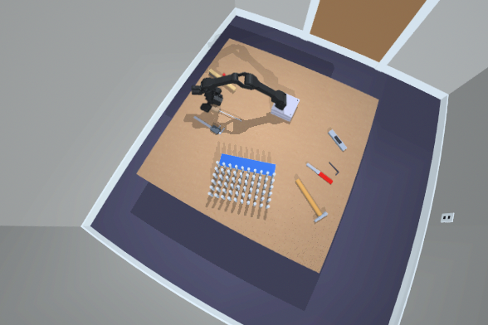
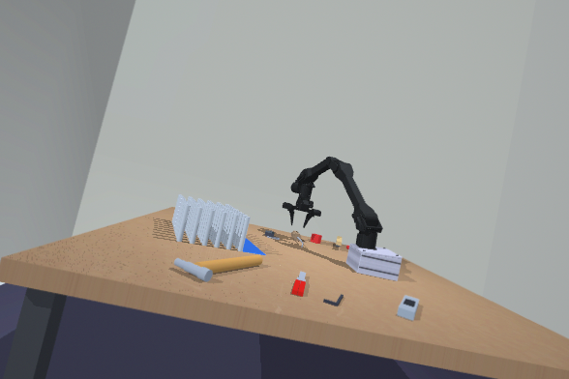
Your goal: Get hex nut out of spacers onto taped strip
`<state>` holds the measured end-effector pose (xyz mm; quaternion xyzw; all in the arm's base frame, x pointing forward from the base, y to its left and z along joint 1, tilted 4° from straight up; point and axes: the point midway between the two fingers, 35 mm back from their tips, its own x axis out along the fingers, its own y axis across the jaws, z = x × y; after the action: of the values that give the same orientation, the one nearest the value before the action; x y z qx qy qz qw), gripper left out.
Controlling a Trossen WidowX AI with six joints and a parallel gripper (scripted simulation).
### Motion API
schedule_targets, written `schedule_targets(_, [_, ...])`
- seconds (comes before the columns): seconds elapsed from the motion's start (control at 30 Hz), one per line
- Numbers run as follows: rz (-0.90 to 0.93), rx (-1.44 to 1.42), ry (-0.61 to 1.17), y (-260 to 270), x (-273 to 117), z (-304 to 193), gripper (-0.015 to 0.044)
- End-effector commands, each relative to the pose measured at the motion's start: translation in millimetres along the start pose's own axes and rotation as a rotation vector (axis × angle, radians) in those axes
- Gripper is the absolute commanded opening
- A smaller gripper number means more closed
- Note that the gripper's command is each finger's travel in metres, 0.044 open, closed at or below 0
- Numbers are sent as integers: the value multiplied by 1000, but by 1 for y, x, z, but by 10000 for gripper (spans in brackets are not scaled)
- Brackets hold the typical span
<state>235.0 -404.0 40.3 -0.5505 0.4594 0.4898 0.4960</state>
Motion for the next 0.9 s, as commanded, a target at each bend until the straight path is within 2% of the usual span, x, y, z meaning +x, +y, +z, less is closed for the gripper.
schedule_targets(0.0, [7,-1,-7,1,11,1,280])
schedule_targets(0.87, [7,-1,-8,2,53,2,280])
